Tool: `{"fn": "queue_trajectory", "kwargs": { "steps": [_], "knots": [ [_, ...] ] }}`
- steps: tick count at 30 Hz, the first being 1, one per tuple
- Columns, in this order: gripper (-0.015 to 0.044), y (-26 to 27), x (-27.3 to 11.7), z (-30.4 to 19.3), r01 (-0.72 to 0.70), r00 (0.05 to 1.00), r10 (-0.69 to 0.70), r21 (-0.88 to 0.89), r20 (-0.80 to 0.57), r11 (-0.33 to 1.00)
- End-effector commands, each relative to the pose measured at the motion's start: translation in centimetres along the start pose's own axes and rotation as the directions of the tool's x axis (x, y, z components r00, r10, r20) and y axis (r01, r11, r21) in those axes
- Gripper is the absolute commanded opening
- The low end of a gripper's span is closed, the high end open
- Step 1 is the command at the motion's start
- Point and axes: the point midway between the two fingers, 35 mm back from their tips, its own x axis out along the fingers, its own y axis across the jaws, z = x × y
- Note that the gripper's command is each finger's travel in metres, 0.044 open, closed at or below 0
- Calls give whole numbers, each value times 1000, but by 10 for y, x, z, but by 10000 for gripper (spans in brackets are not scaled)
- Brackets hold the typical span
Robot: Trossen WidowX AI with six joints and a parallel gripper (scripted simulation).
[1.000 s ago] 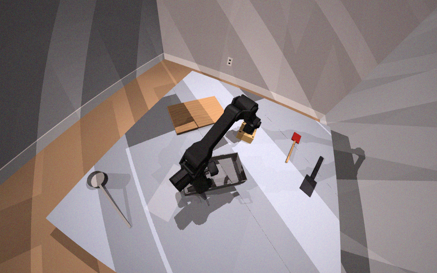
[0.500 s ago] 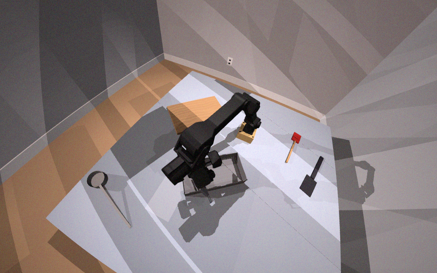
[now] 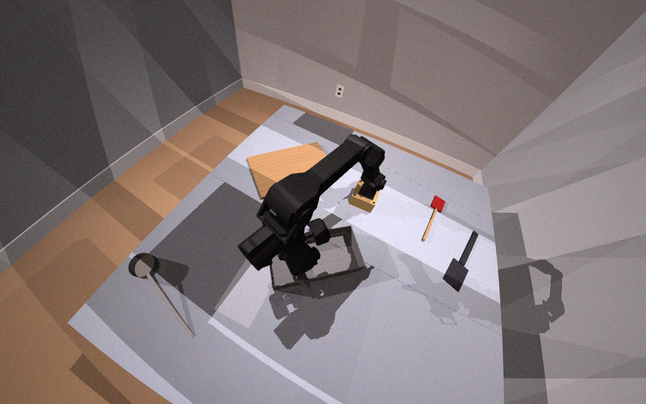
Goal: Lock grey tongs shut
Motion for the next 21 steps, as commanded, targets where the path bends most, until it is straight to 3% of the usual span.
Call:
{"fn": "queue_trajectory", "kwargs": {
  "steps": [1, 21],
  "knots": [
    [-150, -1, 0, -3, -1, 1000, 1, -10, 0, 1000],
    [-150, -11, -3, -115, 5, 1000, -5, -378, 0, 926]
  ]
}}
